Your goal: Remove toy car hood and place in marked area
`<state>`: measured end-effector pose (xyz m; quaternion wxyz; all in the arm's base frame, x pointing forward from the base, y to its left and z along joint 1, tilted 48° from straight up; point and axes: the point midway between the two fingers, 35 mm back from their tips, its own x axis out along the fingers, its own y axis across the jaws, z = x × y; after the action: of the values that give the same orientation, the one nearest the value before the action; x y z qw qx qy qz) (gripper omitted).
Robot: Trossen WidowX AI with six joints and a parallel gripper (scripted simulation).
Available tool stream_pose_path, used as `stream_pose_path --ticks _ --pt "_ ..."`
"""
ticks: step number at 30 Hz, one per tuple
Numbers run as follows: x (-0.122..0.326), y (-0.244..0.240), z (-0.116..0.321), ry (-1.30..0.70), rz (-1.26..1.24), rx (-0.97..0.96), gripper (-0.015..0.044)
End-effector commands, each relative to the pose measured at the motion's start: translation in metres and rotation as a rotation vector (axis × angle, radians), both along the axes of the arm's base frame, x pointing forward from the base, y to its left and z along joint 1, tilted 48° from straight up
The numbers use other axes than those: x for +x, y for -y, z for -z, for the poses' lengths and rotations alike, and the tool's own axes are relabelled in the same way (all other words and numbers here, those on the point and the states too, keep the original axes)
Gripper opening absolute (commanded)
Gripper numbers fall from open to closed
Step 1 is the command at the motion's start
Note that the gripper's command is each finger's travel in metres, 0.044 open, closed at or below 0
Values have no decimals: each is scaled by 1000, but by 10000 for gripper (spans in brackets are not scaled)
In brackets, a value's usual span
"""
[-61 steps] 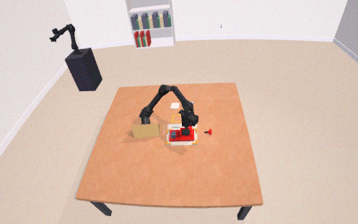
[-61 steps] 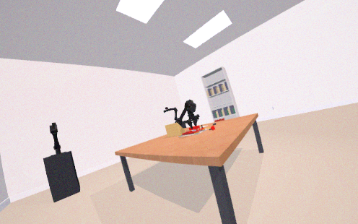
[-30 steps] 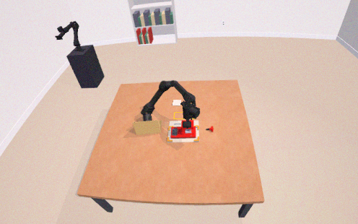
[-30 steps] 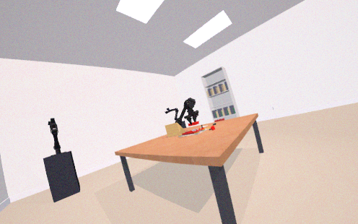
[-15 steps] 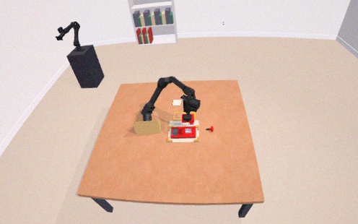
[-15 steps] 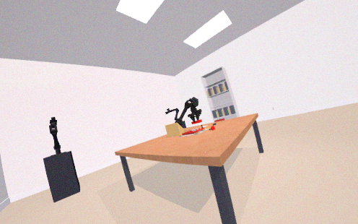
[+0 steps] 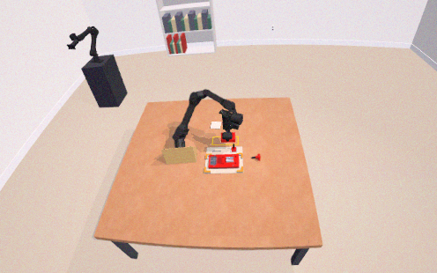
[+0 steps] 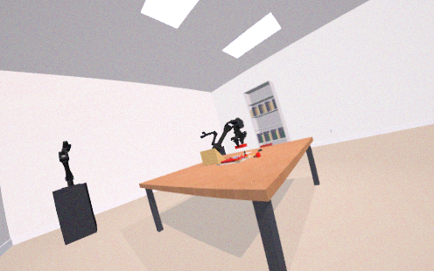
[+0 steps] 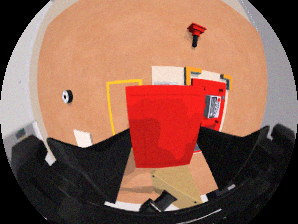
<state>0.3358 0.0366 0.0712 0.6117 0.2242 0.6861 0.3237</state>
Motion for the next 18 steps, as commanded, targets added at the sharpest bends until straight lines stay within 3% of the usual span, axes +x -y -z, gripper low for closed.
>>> stream_pose_path --ticks 1,18 --pt "-6 -11 -15 4 6 5 0" --pt "-33 -46 -55 1 3 15 0"
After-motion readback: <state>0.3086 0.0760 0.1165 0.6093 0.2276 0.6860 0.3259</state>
